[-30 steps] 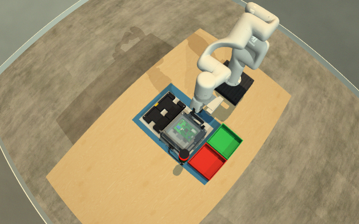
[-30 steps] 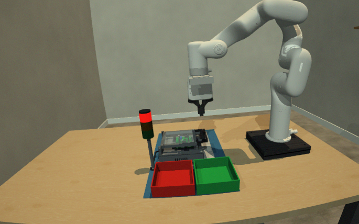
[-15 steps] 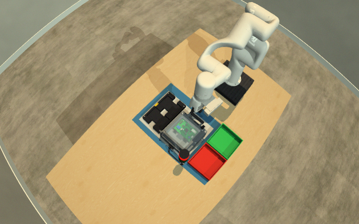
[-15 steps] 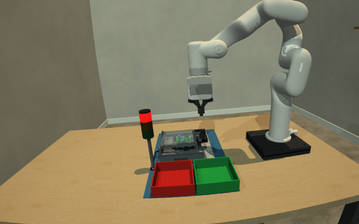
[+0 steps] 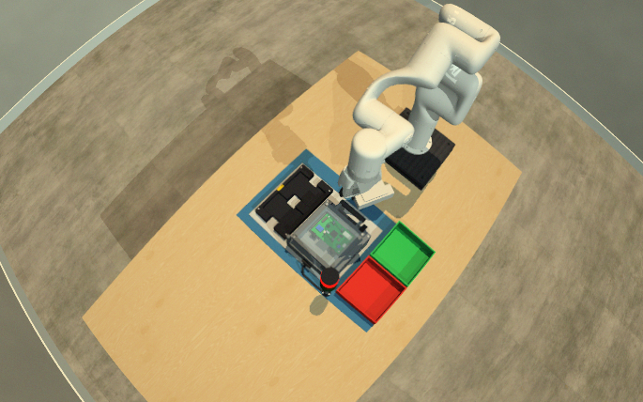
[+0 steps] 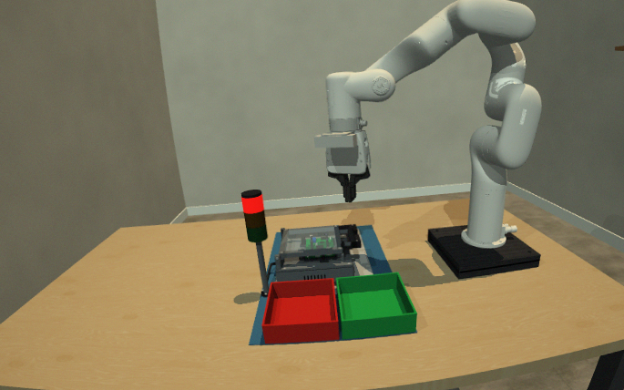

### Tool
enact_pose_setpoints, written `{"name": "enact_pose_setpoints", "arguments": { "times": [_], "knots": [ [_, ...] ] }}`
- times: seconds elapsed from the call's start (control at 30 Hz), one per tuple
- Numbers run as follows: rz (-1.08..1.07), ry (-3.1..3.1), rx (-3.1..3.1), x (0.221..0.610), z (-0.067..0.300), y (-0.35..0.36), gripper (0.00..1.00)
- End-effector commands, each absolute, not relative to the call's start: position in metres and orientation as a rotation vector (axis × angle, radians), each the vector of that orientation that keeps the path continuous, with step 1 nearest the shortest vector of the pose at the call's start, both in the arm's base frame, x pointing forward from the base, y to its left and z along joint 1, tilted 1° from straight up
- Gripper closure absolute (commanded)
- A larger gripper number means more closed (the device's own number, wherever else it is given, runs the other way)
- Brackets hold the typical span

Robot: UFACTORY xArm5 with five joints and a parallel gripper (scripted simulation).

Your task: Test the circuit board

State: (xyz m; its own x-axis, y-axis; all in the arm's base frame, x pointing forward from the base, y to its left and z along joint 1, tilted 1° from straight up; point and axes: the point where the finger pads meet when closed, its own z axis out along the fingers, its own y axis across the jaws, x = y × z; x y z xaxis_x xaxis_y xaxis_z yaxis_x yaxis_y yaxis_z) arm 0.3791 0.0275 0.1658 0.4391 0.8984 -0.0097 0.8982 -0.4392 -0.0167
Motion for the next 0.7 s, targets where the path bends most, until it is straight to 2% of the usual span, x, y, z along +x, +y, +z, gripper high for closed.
{"name": "enact_pose_setpoints", "arguments": {
  "times": [0.0, 0.67],
  "knots": [
    [0.022, -1.472, -2.768, 0.3802, 0.1672, 0.0276, 1.00],
    [0.024, -0.688, -3.063, 0.3802, 0.1672, 0.0276, 1.00]
  ]
}}
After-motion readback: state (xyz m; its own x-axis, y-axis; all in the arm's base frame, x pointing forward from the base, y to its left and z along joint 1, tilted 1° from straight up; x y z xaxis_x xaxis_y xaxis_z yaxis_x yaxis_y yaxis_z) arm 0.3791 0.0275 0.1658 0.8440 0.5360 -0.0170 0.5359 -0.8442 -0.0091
